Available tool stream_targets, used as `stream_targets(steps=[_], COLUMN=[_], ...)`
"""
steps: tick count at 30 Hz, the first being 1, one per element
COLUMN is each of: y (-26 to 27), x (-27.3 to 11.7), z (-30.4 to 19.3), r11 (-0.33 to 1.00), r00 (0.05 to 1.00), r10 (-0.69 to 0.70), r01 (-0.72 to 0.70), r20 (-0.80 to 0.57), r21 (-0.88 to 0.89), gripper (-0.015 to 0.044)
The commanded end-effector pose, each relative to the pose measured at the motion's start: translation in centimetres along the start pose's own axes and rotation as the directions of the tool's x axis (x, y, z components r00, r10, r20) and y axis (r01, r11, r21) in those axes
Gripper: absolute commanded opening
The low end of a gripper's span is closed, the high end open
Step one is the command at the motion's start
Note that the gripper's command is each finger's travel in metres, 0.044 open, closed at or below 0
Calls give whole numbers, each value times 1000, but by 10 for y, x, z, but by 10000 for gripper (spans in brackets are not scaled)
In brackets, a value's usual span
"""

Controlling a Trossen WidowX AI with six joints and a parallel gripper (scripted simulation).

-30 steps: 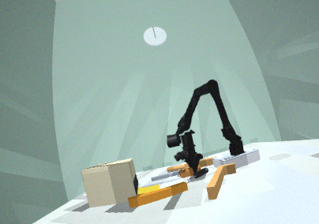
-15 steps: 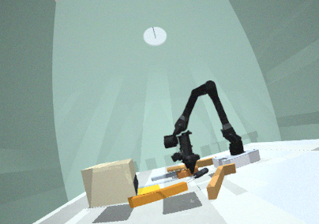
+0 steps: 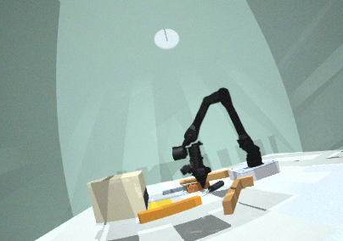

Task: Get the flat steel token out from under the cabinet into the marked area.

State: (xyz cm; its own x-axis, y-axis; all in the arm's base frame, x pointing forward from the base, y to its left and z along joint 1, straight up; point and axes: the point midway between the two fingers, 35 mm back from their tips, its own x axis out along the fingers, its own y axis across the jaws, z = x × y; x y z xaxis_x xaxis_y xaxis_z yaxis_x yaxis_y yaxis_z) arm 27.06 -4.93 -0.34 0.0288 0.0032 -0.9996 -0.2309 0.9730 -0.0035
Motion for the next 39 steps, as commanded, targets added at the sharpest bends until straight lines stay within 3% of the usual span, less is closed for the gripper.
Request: stream_targets(steps=[1,39], y=[0,-1], x=[0,-1], z=[5,50], r11=[1000,1000], r00=[1000,1000], r10=[-2,-2], r01=[2,2], r20=[-1,2], r21=[1,1], gripper=[0,0])
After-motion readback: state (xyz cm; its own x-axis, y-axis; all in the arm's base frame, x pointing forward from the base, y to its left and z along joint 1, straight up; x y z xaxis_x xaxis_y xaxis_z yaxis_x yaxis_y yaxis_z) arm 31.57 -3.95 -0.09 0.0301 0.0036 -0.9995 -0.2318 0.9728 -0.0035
